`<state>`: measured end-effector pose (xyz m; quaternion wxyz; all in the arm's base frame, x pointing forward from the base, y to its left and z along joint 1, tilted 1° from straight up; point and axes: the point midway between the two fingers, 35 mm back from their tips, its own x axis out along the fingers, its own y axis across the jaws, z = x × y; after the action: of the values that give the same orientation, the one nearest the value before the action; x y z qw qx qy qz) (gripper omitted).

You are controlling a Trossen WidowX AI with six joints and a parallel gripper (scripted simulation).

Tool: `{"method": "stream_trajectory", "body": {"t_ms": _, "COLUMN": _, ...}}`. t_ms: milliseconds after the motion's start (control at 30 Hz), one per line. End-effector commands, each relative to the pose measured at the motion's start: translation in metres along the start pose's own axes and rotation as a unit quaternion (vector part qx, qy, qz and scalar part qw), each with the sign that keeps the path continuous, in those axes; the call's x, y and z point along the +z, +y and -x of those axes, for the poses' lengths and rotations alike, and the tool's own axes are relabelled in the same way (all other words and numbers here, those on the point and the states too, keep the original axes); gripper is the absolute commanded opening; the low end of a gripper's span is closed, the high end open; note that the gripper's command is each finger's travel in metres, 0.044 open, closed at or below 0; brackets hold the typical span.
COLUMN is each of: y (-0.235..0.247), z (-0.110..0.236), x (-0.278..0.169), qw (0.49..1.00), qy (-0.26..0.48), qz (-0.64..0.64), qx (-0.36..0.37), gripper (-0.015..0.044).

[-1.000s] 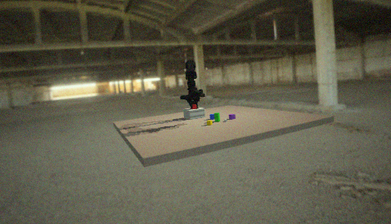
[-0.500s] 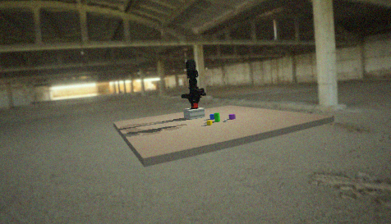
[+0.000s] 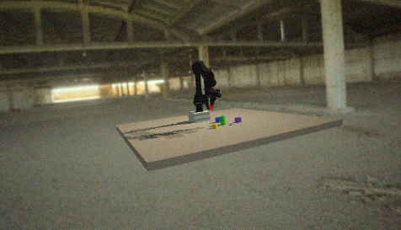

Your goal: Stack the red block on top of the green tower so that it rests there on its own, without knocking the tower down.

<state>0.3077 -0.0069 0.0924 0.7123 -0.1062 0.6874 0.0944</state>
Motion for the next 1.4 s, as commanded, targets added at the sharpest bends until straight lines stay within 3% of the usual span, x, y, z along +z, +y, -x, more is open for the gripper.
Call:
{"method": "stream_trajectory", "body": {"t_ms": 0, "y": 0.022, "z": 0.001, "x": 0.016, "qw": 1.0, "qy": 0.0, "qz": -0.003, "qx": 0.001, "gripper": 0.0}}
{"method": "stream_trajectory", "body": {"t_ms": 367, "y": 0.076, "z": 0.0, "x": 0.041, "qw": 1.0, "qy": -0.001, "qz": -0.007, "qx": 0.005, "gripper": 0.0}}
{"method": "stream_trajectory", "body": {"t_ms": 1100, "y": 0.077, "z": -0.055, "x": 0.04, "qw": 1.0, "qy": -0.001, "qz": -0.007, "qx": 0.005, "gripper": 0.0}}
{"method": "stream_trajectory", "body": {"t_ms": 1367, "y": 0.077, "z": -0.055, "x": 0.04, "qw": 1.0, "qy": -0.001, "qz": -0.007, "qx": 0.005, "gripper": 0.0}}
